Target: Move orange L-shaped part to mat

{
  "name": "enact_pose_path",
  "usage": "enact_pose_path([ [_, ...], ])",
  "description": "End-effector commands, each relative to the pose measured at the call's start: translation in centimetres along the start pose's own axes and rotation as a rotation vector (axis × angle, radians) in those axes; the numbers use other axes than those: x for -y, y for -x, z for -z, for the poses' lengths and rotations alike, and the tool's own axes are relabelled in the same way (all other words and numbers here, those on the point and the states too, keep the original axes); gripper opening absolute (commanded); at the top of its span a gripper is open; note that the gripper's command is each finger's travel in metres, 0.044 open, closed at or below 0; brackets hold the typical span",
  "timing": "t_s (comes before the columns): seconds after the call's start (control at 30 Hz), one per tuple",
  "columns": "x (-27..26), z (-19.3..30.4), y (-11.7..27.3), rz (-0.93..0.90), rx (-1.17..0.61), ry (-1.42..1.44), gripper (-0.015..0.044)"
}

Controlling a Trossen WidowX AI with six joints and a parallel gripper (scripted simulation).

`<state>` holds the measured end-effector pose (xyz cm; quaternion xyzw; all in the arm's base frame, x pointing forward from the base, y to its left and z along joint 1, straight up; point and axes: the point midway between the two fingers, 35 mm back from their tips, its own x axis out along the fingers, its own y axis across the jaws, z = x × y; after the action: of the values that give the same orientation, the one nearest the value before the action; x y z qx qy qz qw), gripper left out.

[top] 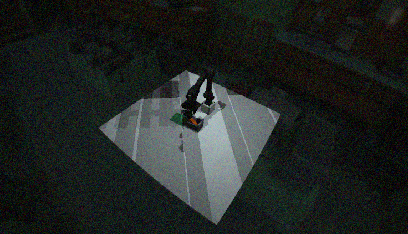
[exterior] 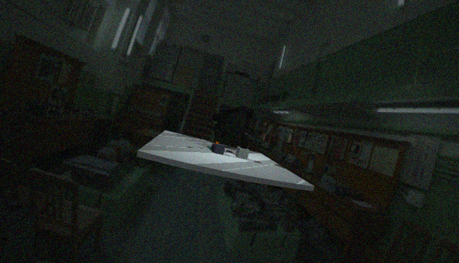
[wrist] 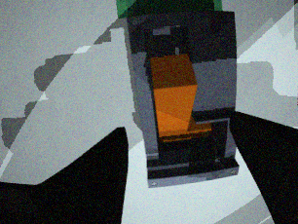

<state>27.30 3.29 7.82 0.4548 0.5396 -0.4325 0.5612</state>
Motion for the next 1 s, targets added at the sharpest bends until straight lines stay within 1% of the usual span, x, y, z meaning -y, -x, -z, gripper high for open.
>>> enact_pose_path([
  [0.0,0.3,-0.1,-1.8,0.017,0.002,-0.014,0.028],
  [0.23,0.3,-0.1,-2.2,0.017,0.002,-0.014,0.028],
  [0.97,0.4,-0.1,-5.8,0.017,0.002,-0.014,0.028],
])
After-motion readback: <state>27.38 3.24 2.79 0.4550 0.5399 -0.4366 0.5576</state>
